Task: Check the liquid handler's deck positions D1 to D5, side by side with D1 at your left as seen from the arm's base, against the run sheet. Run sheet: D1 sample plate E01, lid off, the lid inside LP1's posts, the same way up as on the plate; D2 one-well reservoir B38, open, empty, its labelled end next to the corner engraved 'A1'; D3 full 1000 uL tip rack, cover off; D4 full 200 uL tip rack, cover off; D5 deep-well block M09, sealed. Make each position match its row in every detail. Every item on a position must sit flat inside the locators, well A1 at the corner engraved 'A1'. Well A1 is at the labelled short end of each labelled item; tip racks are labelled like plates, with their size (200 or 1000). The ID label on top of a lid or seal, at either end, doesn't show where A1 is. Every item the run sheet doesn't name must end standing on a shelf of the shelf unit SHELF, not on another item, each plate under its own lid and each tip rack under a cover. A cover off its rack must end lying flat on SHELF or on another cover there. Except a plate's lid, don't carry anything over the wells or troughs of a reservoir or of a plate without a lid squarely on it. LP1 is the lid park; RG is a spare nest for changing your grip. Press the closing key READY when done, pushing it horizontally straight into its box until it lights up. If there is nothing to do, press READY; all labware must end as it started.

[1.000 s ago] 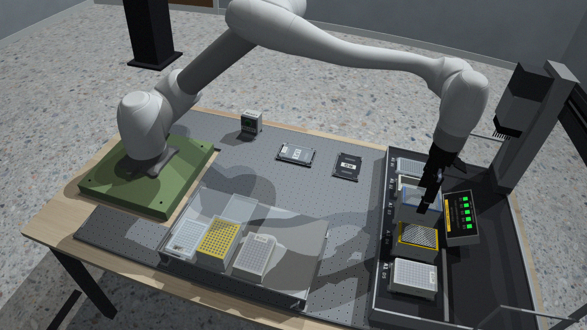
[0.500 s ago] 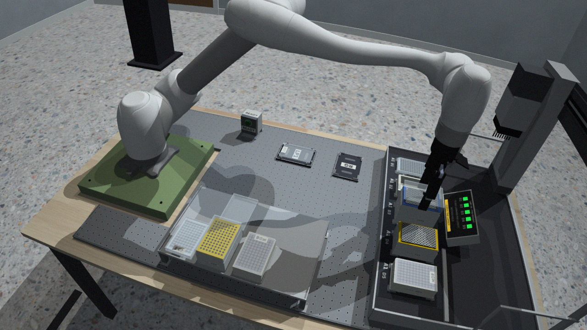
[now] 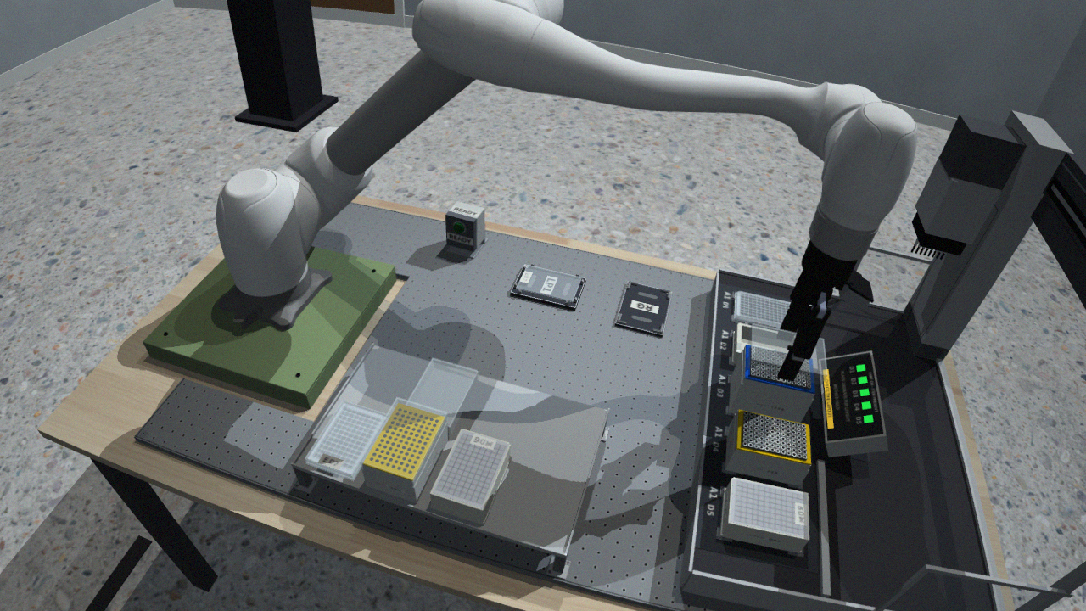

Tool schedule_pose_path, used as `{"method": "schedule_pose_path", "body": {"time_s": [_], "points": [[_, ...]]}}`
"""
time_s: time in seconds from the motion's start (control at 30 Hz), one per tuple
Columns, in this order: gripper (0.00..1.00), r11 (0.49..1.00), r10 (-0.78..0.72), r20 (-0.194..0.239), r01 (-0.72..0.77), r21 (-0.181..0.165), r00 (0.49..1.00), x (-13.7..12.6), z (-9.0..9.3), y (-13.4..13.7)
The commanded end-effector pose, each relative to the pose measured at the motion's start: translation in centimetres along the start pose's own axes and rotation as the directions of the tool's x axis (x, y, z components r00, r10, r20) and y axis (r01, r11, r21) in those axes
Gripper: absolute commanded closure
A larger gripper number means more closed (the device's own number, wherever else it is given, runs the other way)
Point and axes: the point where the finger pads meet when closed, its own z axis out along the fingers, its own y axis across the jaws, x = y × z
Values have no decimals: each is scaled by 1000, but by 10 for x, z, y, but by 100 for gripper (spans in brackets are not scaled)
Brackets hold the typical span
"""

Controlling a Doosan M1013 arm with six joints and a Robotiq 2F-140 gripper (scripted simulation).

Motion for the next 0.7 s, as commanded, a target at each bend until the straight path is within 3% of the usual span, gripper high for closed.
{"method": "schedule_pose_path", "body": {"time_s": [0.0,0.67], "points": [[90,1000,0,-2,0,0,1000,0,-5,0],[90,1000,0,-2,0,0,1000,0,-35,0]]}}
